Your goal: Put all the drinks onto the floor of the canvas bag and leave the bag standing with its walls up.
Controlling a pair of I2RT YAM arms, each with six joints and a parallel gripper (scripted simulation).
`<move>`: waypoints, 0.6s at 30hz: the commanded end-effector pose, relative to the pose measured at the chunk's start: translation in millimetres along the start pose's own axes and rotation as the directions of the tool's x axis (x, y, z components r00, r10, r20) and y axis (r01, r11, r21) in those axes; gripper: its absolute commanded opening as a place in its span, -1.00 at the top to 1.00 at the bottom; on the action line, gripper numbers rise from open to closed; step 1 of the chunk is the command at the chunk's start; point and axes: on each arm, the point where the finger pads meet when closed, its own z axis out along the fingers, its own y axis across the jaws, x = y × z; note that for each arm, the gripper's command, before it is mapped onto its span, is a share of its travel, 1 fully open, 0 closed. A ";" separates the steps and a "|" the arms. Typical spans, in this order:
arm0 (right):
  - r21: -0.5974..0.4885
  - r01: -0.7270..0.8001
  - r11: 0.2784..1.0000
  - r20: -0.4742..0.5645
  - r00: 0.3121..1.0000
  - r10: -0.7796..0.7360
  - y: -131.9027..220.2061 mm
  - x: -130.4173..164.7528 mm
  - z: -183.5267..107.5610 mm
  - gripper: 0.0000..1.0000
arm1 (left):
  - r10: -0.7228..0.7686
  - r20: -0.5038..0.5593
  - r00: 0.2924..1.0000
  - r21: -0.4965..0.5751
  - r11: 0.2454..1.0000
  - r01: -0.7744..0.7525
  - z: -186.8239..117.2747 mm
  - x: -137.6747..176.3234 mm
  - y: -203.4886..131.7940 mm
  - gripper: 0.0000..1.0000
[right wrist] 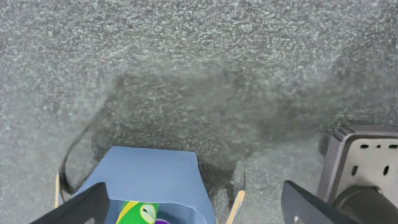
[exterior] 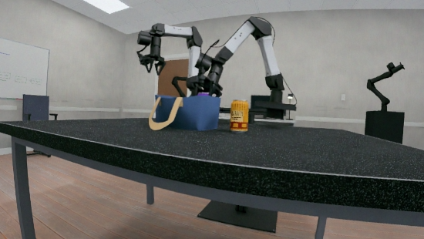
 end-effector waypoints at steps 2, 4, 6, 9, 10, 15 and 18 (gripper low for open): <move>-0.015 0.000 1.000 0.023 1.000 0.001 3.7 -1.6 -2.8 -0.73 | -0.015 0.066 0.998 0.024 1.000 0.014 -0.4 -17.4 -7.7 -0.40; -0.015 0.000 1.000 0.023 1.000 0.001 3.7 -1.6 -2.8 -0.73 | -0.010 0.051 0.999 0.014 1.000 0.010 3.8 -10.5 -4.3 -0.40; -0.015 0.000 1.000 0.023 1.000 0.001 3.7 -1.6 -2.8 -0.73 | -0.024 0.081 0.996 0.033 0.999 0.022 -4.6 -24.2 -9.2 -0.40; -0.015 0.000 1.000 0.023 1.000 0.001 3.7 -1.6 -2.8 -0.73 | -0.017 0.060 0.998 0.025 1.000 0.015 3.4 -14.9 -7.9 -0.40; -0.015 0.000 1.000 0.023 1.000 0.001 3.7 -1.6 -2.8 -0.73 | -0.010 0.042 0.999 0.007 1.000 0.010 11.1 -8.3 -3.7 -0.40; -0.015 0.000 1.000 0.023 1.000 0.001 3.7 -1.6 -2.8 -0.73 | -0.017 0.065 0.998 0.023 1.000 0.015 8.3 -17.2 -9.8 -0.40; -0.015 0.000 1.000 0.023 1.000 0.001 3.7 -1.6 -2.8 -0.73 | -0.013 0.051 0.999 0.013 1.000 0.012 13.9 -10.2 -6.2 -0.40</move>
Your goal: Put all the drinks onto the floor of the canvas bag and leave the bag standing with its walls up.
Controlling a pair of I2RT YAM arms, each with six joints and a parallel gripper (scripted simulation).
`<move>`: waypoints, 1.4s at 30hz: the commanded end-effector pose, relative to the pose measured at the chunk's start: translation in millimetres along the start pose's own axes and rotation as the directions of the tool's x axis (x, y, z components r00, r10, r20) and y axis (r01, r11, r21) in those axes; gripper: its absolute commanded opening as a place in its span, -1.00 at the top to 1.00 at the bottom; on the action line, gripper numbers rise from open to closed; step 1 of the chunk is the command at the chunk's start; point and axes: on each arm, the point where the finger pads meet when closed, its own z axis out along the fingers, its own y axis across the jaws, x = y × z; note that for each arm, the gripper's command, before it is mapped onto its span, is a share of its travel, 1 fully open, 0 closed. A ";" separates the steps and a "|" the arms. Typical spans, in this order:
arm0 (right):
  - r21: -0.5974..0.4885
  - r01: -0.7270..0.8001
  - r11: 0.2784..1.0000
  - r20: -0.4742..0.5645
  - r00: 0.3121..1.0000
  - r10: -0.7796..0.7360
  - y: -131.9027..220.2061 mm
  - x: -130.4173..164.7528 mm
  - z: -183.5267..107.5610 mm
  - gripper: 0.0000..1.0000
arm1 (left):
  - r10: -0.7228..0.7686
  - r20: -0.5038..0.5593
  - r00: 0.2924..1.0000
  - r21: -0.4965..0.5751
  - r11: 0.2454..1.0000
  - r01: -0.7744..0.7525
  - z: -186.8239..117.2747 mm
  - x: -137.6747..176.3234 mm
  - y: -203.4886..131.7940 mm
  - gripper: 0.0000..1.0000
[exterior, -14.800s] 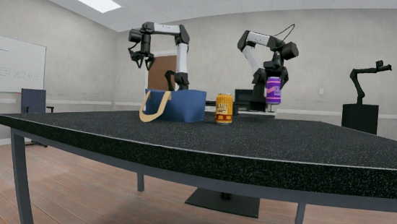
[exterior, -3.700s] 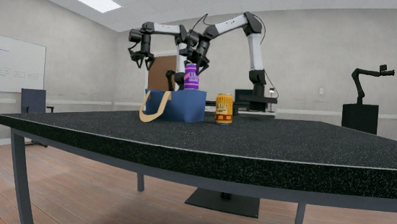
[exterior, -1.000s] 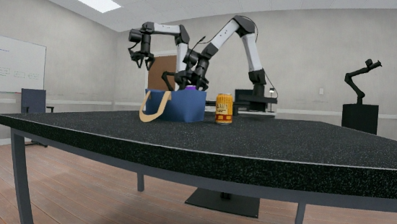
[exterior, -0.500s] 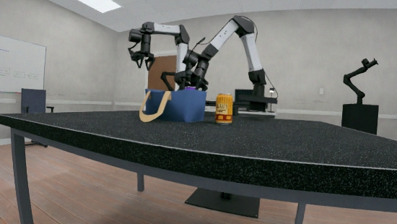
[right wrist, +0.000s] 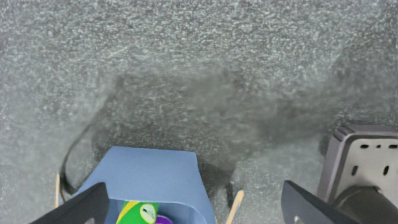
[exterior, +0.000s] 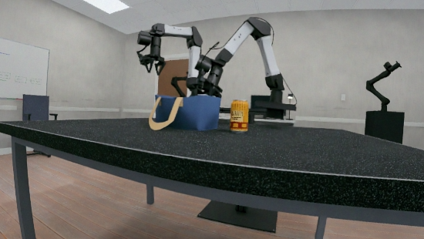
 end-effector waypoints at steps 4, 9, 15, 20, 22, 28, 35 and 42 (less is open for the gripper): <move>-0.015 0.000 1.000 0.023 1.000 0.001 3.7 -1.6 -2.8 -0.73 | -0.012 0.049 0.999 0.013 1.000 0.011 8.0 -13.5 -7.1 -0.40; -0.015 0.000 1.000 0.023 1.000 0.001 3.7 -1.6 -2.8 -0.73 | -0.015 0.052 0.999 0.014 1.000 0.014 9.5 -14.7 -7.3 -0.40; -0.015 0.000 1.000 0.023 1.000 0.001 3.7 -1.6 -2.8 -0.73 | -0.013 0.055 0.998 0.017 1.000 0.012 7.1 -9.9 -5.0 -0.40; -0.015 0.000 1.000 0.023 1.000 0.001 3.7 -1.6 -2.8 -0.73 | -0.019 0.064 0.998 0.022 1.000 0.018 8.4 -13.4 -5.9 -0.40; -0.015 0.000 1.000 0.023 1.000 0.001 3.7 -1.6 -2.8 -0.73 | -0.021 0.076 0.997 0.032 0.999 0.019 5.1 -19.2 -10.6 -0.40; -0.015 0.000 1.000 0.023 1.000 0.001 3.7 -1.6 -2.8 -0.73 | -0.011 0.046 0.999 0.011 1.000 0.011 15.1 -3.8 -2.6 -0.40; -0.015 0.000 1.000 0.023 1.000 0.001 3.7 -1.6 -2.8 -0.73 | -0.024 0.078 0.997 0.032 0.999 0.022 6.1 -19.1 -9.2 -0.68; -0.015 0.000 1.000 0.023 1.000 0.001 3.7 -1.6 -2.8 -0.73 | -0.019 0.065 0.998 0.023 1.000 0.017 8.2 -12.0 -5.6 -0.68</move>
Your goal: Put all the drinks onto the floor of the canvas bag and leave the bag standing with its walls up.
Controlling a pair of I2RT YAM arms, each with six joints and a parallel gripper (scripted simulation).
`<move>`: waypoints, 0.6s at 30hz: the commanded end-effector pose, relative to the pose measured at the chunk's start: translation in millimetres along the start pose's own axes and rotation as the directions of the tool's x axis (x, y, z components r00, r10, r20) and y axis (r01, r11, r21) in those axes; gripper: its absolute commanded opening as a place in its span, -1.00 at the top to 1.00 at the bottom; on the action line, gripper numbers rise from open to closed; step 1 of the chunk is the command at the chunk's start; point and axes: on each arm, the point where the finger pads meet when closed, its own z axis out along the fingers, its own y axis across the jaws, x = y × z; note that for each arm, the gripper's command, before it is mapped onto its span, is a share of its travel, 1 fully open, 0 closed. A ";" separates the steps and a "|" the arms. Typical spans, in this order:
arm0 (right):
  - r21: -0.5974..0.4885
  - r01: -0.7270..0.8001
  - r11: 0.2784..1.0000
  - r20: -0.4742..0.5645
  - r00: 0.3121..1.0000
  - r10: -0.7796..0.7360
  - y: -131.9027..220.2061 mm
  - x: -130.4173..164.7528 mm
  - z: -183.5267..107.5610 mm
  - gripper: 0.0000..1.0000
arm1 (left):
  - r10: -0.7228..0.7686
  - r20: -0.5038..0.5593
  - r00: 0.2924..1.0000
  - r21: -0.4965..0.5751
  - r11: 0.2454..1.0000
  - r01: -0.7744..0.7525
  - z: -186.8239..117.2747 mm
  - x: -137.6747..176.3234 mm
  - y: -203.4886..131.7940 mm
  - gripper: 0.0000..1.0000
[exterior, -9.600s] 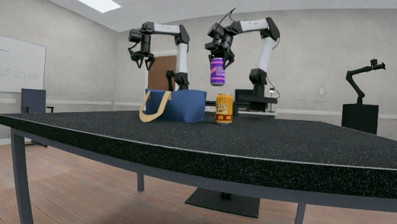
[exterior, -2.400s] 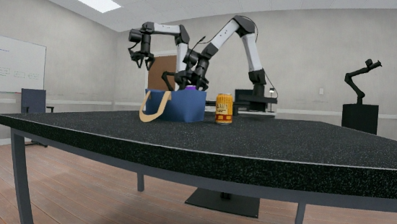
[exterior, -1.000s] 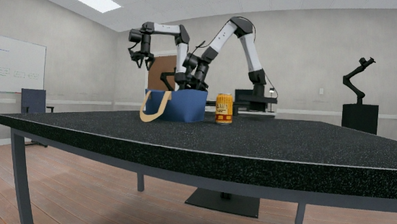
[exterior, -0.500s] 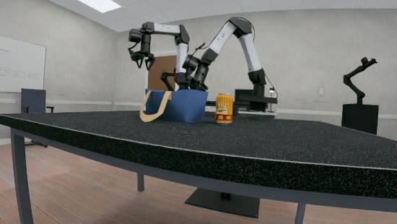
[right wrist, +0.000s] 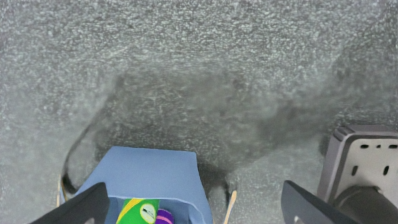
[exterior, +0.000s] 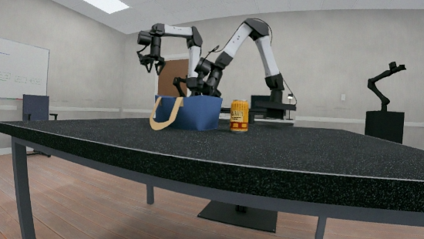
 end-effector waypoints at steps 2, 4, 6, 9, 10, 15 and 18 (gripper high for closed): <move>-0.015 0.000 1.000 0.023 1.000 0.001 3.7 -1.6 -2.8 -0.73 | -0.007 0.041 0.999 0.008 1.000 0.007 -5.2 -13.0 -2.0 -0.68; -0.015 0.000 1.000 0.023 1.000 0.001 3.7 -1.6 -2.8 -0.73 | -0.007 0.041 0.999 0.008 1.000 0.007 -5.2 -13.0 -2.0 -0.68; -0.015 0.000 1.000 0.023 1.000 0.001 3.7 -1.6 -2.8 -0.73 | -0.007 0.041 0.999 0.008 1.000 0.007 -5.2 -13.0 -2.0 -0.68; -0.015 0.000 1.000 0.023 1.000 0.001 3.7 -1.6 -2.8 -0.73 | -0.007 0.041 0.999 0.008 1.000 0.007 -5.2 -13.0 -2.0 -0.73; -0.015 0.000 1.000 0.023 1.000 0.001 3.7 -1.6 -2.8 -0.73 | -0.007 0.041 0.999 0.008 1.000 0.007 -5.2 -13.0 -2.0 -0.73; -0.015 0.000 1.000 0.023 1.000 0.001 3.7 -1.6 -2.8 -0.73 | -0.007 0.041 0.999 0.008 1.000 0.007 -5.2 -13.0 -2.0 -0.73; -0.015 0.000 1.000 0.023 1.000 0.001 3.7 -1.6 -2.8 -0.73 | -0.007 0.041 0.999 0.008 1.000 0.007 -5.2 -13.0 -2.0 -0.73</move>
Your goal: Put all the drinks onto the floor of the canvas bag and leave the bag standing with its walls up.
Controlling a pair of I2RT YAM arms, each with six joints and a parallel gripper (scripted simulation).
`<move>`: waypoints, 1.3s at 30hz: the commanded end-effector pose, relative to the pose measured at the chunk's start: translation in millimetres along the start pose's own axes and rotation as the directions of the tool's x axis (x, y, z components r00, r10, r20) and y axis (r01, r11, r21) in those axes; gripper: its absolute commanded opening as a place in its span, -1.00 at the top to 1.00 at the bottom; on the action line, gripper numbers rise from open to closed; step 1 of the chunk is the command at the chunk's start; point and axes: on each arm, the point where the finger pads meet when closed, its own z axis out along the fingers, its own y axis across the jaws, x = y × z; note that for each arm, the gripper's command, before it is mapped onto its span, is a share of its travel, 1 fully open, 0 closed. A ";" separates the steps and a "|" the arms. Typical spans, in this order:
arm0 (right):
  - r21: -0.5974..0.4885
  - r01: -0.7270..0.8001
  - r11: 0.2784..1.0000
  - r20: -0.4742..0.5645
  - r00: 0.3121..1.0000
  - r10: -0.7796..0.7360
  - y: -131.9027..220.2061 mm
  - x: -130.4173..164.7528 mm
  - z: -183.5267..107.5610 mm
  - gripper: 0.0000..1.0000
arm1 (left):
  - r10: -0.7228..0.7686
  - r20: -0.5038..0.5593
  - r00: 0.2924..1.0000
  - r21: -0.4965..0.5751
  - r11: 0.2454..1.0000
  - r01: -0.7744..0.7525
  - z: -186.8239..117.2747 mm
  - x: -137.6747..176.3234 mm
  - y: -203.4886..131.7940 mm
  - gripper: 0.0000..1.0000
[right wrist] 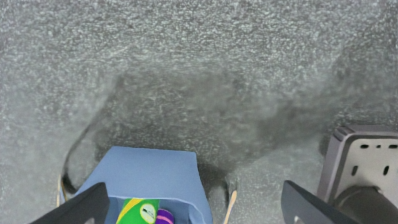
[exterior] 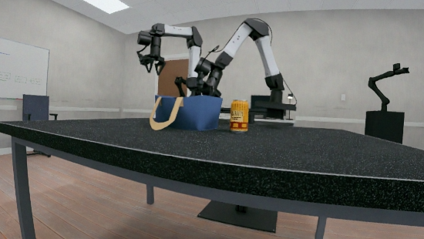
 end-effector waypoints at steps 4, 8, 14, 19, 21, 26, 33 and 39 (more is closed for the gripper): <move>-0.015 0.000 1.000 0.023 1.000 0.001 3.7 -1.6 -2.8 -0.73 | -0.007 0.040 0.999 0.007 1.000 0.007 -5.1 -12.6 -1.8 -0.73; -0.015 0.000 1.000 0.023 1.000 0.001 3.7 -1.6 -2.8 -0.73 | -0.009 0.035 0.999 0.010 1.000 0.009 -23.1 -18.8 -5.2 -0.73; -0.015 0.000 1.000 0.023 1.000 0.001 3.7 -1.6 -2.8 -0.73 | -0.025 0.064 0.998 0.027 0.999 0.024 -34.8 -32.8 -8.2 -0.73; -0.015 0.000 1.000 0.023 1.000 0.001 3.7 -1.6 -2.8 -0.73 | -0.010 0.033 0.999 0.009 1.000 0.009 -48.6 -30.6 -4.8 -0.73; -0.015 0.000 1.000 0.023 1.000 0.001 3.7 -1.6 -2.8 -0.73 | -0.011 0.035 0.999 0.009 1.000 0.011 -54.4 -33.8 -4.7 -0.73; -0.015 0.000 1.000 0.023 1.000 0.001 3.7 -1.6 -2.8 -0.73 | -0.012 0.039 0.999 0.012 1.000 0.012 -68.9 -41.8 -5.4 -0.73; -0.015 0.000 1.000 0.023 1.000 0.001 3.7 -1.6 -2.8 -0.73 | -0.012 0.024 1.000 0.005 1.000 0.011 -77.9 -45.1 -3.1 -0.73; -0.015 0.000 1.000 0.023 1.000 0.001 3.7 -1.6 -2.8 -0.73 | -0.015 0.038 0.999 0.011 1.000 0.014 -99.0 -56.4 -3.6 -0.73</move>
